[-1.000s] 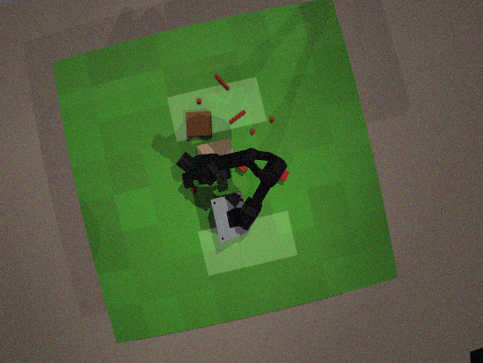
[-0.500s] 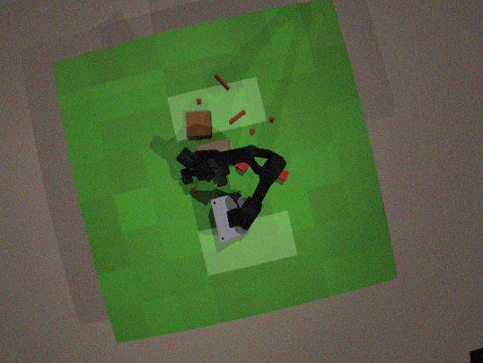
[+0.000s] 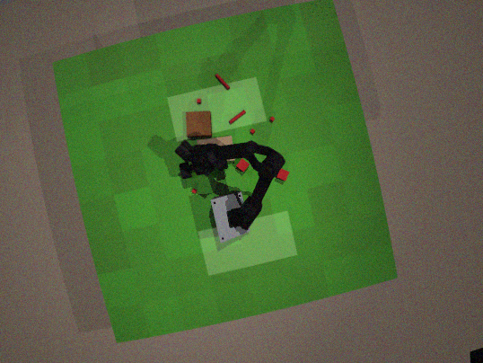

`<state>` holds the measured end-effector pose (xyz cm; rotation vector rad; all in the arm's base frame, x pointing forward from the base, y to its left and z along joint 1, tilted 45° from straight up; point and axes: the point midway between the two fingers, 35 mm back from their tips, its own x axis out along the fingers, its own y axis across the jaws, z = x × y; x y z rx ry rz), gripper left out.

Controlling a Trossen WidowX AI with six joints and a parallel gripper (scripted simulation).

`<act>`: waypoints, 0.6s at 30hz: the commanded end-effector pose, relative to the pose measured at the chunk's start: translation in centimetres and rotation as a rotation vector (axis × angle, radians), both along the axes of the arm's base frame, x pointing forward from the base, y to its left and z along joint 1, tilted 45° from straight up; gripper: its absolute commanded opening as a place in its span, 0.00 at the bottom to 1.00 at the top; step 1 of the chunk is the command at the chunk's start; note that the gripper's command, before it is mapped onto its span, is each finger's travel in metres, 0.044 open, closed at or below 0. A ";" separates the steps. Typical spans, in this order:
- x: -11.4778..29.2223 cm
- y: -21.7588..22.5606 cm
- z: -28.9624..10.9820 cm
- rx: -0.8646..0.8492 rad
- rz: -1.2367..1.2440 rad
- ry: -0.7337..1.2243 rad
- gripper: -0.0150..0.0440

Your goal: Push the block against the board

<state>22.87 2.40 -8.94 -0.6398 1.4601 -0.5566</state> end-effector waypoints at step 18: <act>1.5 0.2 0.1 0.002 0.003 -0.010 0.25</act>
